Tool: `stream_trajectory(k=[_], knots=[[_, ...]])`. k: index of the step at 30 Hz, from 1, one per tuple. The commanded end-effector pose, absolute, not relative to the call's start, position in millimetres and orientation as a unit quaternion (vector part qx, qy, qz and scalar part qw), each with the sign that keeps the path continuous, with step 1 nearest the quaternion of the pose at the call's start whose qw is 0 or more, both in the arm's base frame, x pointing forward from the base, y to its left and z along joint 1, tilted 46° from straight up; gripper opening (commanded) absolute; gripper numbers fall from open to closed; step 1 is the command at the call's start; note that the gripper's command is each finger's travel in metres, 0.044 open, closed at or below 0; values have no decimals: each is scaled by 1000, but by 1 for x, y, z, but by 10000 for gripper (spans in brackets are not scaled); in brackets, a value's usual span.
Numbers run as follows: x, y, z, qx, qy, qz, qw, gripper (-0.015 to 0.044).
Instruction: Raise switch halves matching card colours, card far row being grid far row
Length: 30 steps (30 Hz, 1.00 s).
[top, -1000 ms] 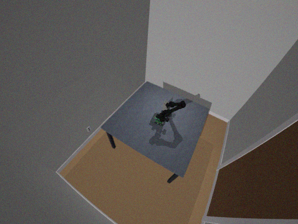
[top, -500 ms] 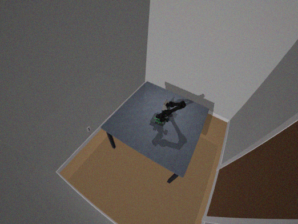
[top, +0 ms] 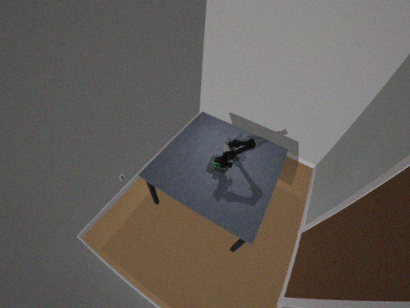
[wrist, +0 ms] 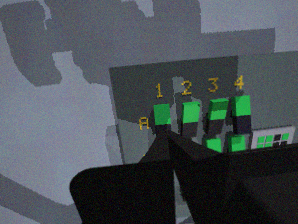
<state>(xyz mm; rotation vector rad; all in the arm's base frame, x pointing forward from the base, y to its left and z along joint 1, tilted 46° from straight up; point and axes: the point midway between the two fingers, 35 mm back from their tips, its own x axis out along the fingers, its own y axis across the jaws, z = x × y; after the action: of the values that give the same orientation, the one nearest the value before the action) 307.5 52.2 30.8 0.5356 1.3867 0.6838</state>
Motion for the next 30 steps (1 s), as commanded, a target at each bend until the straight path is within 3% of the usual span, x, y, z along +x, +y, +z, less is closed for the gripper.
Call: stream_trajectory(k=[1, 15, 23, 30], knots=[[307, 54, 30, 242, 618, 305, 682, 0], [307, 55, 29, 242, 618, 305, 682, 0], [307, 8, 74, 237, 628, 308, 674, 0], [327, -20, 48, 237, 628, 307, 675, 0]])
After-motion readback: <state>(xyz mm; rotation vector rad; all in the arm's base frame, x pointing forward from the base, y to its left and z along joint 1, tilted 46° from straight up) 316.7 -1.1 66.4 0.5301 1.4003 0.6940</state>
